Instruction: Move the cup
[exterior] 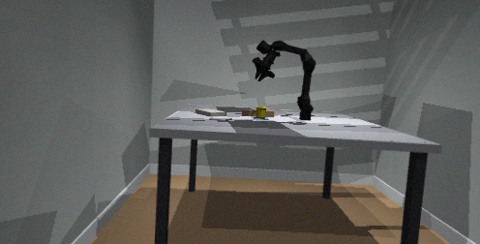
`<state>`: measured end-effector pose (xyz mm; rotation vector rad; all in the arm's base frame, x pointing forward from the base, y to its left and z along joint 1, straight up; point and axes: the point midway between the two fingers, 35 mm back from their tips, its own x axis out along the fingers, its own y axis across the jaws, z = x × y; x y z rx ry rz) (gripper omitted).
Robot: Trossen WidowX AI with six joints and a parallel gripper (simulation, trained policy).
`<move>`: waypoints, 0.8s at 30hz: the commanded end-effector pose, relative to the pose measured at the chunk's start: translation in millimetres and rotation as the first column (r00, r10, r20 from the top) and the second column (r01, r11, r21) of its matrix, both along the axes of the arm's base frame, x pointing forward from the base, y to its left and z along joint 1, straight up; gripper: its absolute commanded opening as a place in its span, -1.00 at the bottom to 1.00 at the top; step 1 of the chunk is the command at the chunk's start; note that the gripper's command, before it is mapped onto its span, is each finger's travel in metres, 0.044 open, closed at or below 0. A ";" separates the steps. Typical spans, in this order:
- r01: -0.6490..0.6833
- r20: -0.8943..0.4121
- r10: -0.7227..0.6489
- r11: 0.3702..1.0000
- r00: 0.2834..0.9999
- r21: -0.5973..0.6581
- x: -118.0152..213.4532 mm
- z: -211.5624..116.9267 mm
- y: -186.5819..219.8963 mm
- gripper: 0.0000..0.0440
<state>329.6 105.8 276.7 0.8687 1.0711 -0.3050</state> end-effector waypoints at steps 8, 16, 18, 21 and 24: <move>0.064 -0.164 -0.071 0.997 0.984 -0.044 -5.8 -25.8 -5.8 -0.31; 0.089 -0.286 -0.113 0.991 0.951 -0.096 -13.1 -48.0 -12.3 -0.28; 0.093 -0.315 -0.123 0.990 0.941 -0.110 -15.2 -53.2 -13.9 -0.27; 0.098 -0.356 -0.139 0.987 0.924 -0.131 -18.5 -60.7 -16.4 -0.26; 0.102 -0.394 -0.155 0.983 0.906 -0.152 -21.7 -68.0 -18.7 -0.26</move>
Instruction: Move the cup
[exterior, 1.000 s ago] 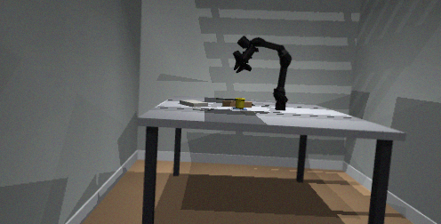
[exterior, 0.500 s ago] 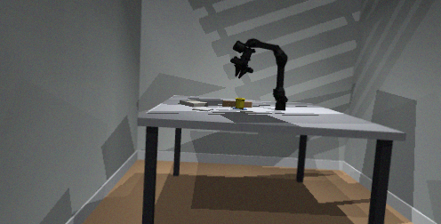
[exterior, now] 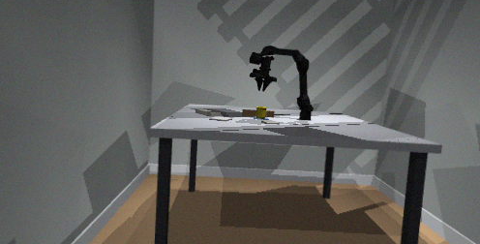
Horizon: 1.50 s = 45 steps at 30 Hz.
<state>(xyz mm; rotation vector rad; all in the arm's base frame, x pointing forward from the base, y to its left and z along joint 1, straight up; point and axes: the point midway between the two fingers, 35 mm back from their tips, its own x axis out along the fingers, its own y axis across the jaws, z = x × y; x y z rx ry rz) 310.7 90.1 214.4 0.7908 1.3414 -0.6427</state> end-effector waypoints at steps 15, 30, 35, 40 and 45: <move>0.072 -0.182 -0.090 0.992 0.979 -0.103 -13.8 -43.7 -11.2 -0.19; 0.104 -0.248 -0.144 0.980 0.958 -0.167 -19.0 -86.6 -13.0 -0.13; 0.099 -0.261 -0.145 0.979 0.954 -0.180 -20.1 -101.8 -13.5 -0.12; 0.085 -0.273 -0.135 0.978 0.952 -0.189 -21.5 -118.3 -14.0 -0.13; 0.060 -0.286 -0.114 0.980 0.951 -0.191 -23.4 -135.4 -14.4 -0.13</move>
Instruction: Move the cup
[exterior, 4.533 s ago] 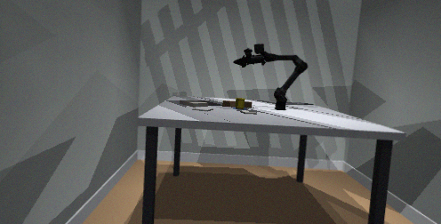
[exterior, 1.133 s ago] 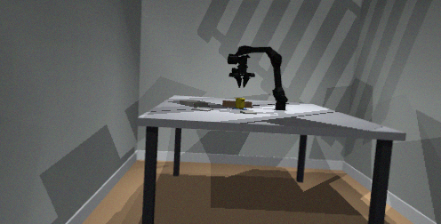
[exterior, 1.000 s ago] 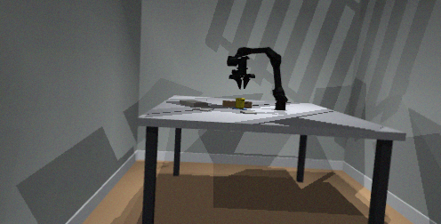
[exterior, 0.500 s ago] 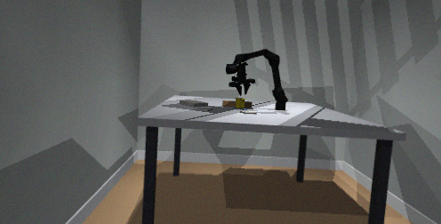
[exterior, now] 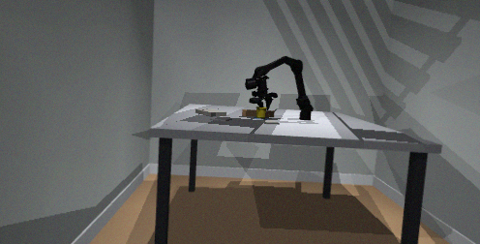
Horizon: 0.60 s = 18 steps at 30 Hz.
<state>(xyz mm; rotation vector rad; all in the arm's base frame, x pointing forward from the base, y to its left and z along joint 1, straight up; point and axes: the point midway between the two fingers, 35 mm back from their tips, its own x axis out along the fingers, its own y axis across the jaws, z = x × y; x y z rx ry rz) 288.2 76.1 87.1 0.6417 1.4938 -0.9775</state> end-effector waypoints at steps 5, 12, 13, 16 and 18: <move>-0.042 -0.008 0.042 0.999 0.999 0.002 -2.0 -21.1 -1.2 -0.29; -0.074 0.010 0.074 0.997 0.997 0.001 -1.1 -22.2 -4.8 -0.99; -0.074 0.012 0.074 0.997 0.997 0.002 -1.5 -20.7 -5.2 -1.00; -0.068 0.020 0.068 0.998 0.997 0.007 -1.2 -16.3 -5.9 -1.00; -0.063 0.027 0.063 0.998 0.998 0.010 -0.9 -12.9 -6.4 -1.00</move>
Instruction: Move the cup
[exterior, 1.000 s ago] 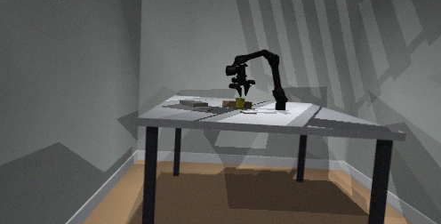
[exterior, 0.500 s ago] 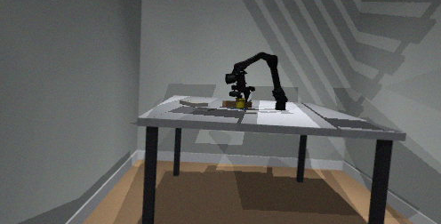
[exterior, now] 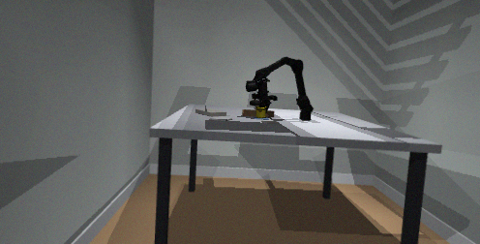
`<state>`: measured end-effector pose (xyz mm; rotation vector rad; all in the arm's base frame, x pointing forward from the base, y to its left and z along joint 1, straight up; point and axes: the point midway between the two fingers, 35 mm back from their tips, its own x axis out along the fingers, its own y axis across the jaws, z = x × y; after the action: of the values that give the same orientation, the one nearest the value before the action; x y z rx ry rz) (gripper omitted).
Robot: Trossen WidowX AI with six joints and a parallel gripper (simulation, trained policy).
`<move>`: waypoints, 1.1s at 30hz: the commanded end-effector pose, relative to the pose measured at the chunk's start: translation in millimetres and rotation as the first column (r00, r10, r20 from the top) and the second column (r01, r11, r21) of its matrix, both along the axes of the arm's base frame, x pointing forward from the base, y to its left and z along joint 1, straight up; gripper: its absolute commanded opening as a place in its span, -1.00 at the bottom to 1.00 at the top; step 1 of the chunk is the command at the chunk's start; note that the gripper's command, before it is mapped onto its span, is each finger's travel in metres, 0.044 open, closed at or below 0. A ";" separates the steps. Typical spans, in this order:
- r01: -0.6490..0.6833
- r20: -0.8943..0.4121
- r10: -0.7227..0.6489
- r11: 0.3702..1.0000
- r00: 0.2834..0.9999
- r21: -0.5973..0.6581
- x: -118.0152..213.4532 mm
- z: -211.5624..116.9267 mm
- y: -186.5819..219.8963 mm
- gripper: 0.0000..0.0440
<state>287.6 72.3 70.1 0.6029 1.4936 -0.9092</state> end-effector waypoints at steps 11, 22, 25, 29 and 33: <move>0.075 0.058 -0.077 0.997 0.995 0.028 0.6 38.0 -9.2 -0.97; 0.168 0.133 -0.174 0.984 0.976 0.056 9.1 75.0 -24.8 -1.00; 0.190 0.154 -0.198 0.980 0.968 0.061 12.8 81.7 -30.5 -1.00; 0.219 0.183 -0.228 0.973 0.956 0.067 18.5 88.4 -40.1 -1.00; 0.247 0.213 -0.257 0.966 0.943 0.072 24.7 93.4 -52.1 -1.00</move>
<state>307.0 29.0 157.6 0.8884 1.2929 -0.9684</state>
